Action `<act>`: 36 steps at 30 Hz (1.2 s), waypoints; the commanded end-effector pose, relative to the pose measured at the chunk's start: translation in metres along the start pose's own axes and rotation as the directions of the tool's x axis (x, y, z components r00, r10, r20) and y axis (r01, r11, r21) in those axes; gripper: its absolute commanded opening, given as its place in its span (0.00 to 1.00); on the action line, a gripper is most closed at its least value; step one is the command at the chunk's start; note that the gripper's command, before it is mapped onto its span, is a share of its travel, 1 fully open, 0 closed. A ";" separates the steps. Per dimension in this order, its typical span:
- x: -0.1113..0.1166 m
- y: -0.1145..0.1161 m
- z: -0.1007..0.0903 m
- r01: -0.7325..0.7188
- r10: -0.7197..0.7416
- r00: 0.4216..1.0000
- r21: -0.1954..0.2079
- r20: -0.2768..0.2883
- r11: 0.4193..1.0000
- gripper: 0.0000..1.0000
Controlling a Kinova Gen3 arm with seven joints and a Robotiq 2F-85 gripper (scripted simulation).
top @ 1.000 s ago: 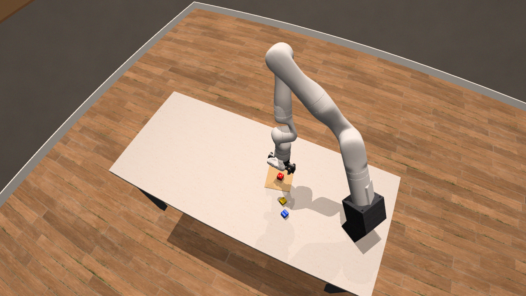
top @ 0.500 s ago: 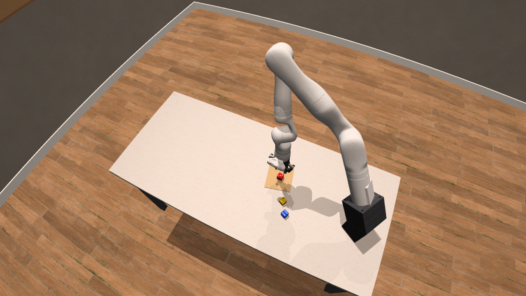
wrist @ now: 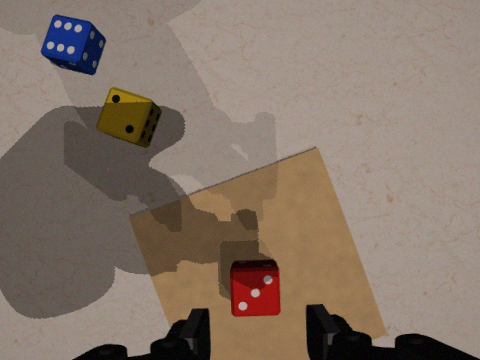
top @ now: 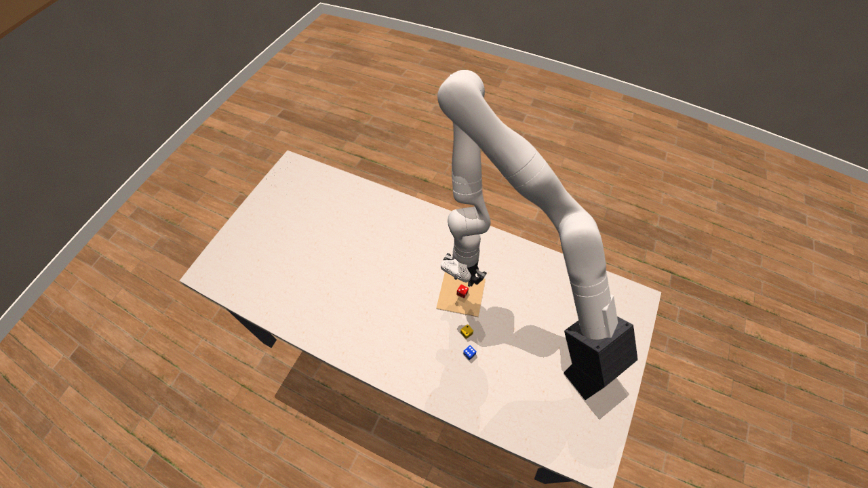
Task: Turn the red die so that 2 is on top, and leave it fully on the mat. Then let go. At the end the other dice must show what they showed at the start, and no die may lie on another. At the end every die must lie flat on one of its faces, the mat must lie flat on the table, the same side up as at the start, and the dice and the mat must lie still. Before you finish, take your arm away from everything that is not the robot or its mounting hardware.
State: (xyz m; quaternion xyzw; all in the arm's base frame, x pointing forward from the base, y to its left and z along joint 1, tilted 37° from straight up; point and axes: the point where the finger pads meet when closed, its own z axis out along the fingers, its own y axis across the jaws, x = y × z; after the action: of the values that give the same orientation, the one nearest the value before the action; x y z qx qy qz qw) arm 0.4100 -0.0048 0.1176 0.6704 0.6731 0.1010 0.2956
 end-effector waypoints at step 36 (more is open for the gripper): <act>-0.001 0.001 0.020 0.000 0.000 1.000 -0.007 -0.001 1.000 0.46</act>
State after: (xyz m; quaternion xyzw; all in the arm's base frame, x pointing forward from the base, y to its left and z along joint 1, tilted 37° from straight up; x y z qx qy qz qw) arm 0.4186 -0.0087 0.1058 0.6689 0.6736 0.1036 0.2969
